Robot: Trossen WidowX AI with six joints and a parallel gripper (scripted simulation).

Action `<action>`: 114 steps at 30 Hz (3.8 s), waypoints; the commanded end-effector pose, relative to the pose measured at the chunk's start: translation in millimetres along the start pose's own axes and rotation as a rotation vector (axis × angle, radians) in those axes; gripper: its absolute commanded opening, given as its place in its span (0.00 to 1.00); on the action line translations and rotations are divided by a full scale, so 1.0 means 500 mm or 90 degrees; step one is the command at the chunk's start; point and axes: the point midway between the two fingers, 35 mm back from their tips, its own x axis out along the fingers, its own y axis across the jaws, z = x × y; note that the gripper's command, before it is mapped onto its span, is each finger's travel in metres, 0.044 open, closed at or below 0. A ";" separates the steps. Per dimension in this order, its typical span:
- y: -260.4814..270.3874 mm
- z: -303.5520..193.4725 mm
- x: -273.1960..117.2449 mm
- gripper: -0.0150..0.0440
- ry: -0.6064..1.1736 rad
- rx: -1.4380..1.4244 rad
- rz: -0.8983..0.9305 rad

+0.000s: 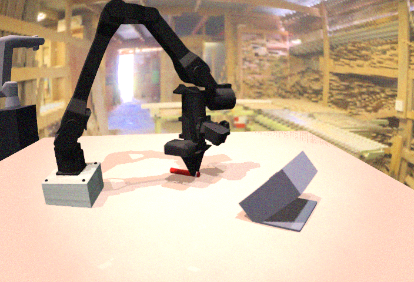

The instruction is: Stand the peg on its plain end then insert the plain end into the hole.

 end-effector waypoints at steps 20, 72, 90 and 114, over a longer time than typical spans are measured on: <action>0.000 -0.012 -0.018 0.34 -0.087 0.000 0.000; 0.001 -0.065 -0.063 0.34 -0.371 0.000 0.000; 0.001 -0.088 -0.072 0.34 -0.469 0.000 0.000; 0.001 -0.120 -0.079 0.34 -0.600 0.000 0.000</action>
